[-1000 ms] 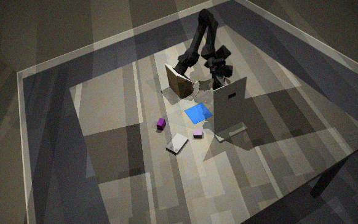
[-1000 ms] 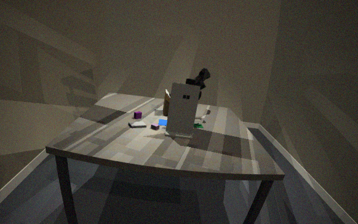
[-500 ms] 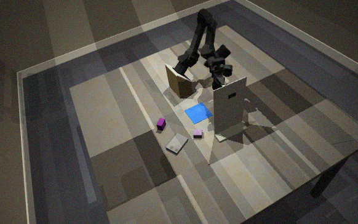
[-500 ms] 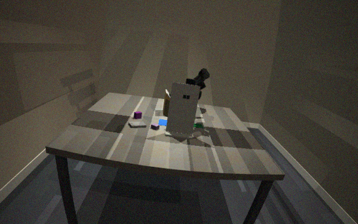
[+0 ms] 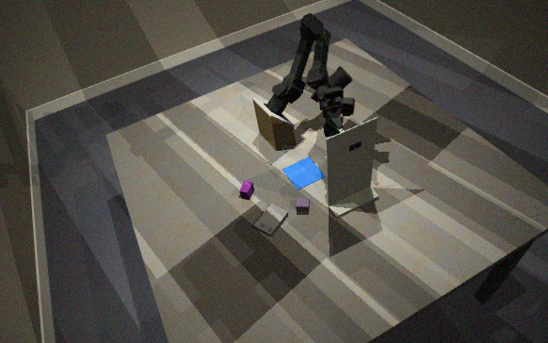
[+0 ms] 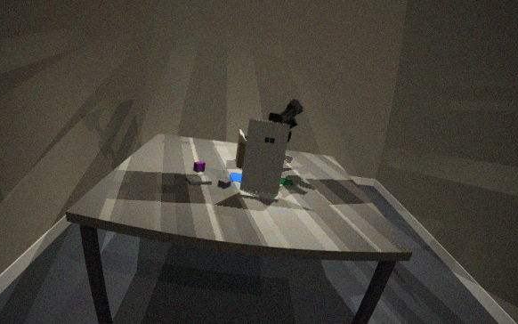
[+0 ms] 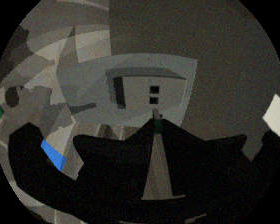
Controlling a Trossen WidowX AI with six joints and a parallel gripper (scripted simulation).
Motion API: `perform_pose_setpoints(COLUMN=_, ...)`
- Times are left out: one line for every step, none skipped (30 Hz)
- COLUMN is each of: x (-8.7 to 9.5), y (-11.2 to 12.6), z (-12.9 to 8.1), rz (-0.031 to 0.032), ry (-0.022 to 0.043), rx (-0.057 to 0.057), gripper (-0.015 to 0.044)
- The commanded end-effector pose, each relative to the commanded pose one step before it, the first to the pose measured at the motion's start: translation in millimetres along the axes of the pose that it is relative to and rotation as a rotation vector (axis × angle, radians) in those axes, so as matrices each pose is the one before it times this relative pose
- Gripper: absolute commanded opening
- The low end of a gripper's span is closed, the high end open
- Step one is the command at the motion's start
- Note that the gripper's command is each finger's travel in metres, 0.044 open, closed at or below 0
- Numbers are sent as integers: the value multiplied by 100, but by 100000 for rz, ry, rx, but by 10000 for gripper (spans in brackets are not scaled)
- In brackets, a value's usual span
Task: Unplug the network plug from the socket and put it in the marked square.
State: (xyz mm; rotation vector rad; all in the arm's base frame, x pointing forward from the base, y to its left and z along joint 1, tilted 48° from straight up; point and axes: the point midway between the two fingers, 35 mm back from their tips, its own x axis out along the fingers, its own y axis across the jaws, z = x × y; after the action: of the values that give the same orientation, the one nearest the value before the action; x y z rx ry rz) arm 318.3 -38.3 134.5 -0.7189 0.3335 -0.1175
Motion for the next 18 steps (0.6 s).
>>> perform_pose_setpoints(x=-116, y=-932, z=-127, rz=-87, ry=-313, rx=-426, gripper=0)
perform_pose_setpoints(x=-47, y=-232, z=-76, rz=14, ry=39, rx=9, gripper=0)
perform_pose_setpoints(x=-51, y=-231, z=-76, rz=12, ry=37, rx=9, gripper=0)
perform_pose_setpoints(x=-55, y=-230, z=-76, rz=10, ry=34, rx=10, gripper=0)
perform_pose_setpoints(x=-59, y=-228, z=-76, rz=8, ry=32, rx=10, gripper=0)
perform_pose_setpoints(x=-63, y=-227, z=-76, rz=6, ry=29, rx=10, gripper=0)
perform_pose_setpoints(x=-67, y=-226, z=-76, rz=4, ry=27, rx=10, gripper=0)
perform_pose_setpoints(x=-71, y=-225, z=-75, rz=2, ry=24, rx=11, gripper=0)
perform_pose_setpoints(x=-75, y=-223, z=-75, rz=0, ry=22, rx=11, gripper=0)
perform_pose_setpoints(x=-79, y=-222, z=-75, rz=-3, ry=19, rx=11, gripper=0)
perform_pose_setpoints(x=-83, y=-220, z=-75, rz=-5, ry=17, rx=11, gripper=0)
perform_pose_setpoints(x=-86, y=-219, z=-74, rz=-7, ry=15, rx=11, gripper=0)
perform_pose_setpoints(x=-90, y=-217, z=-74, rz=-9, ry=12, rx=11, gripper=0)
perform_pose_setpoints(x=-94, y=-215, z=-74, rz=-11, ry=10, rx=11, gripper=0)
perform_pose_setpoints(x=-97, y=-213, z=-73, rz=-14, ry=8, rx=11, gripper=0)
perform_pose_setpoints(x=-101, y=-211, z=-73, rz=-16, ry=5, rx=11, gripper=0)
perform_pose_setpoints(x=-105, y=-210, z=-72, rz=-18, ry=3, rx=11, gripper=0)
perform_pose_setpoints(x=-108, y=-208, z=-71, rz=-21, ry=1, rx=11, gripper=0)
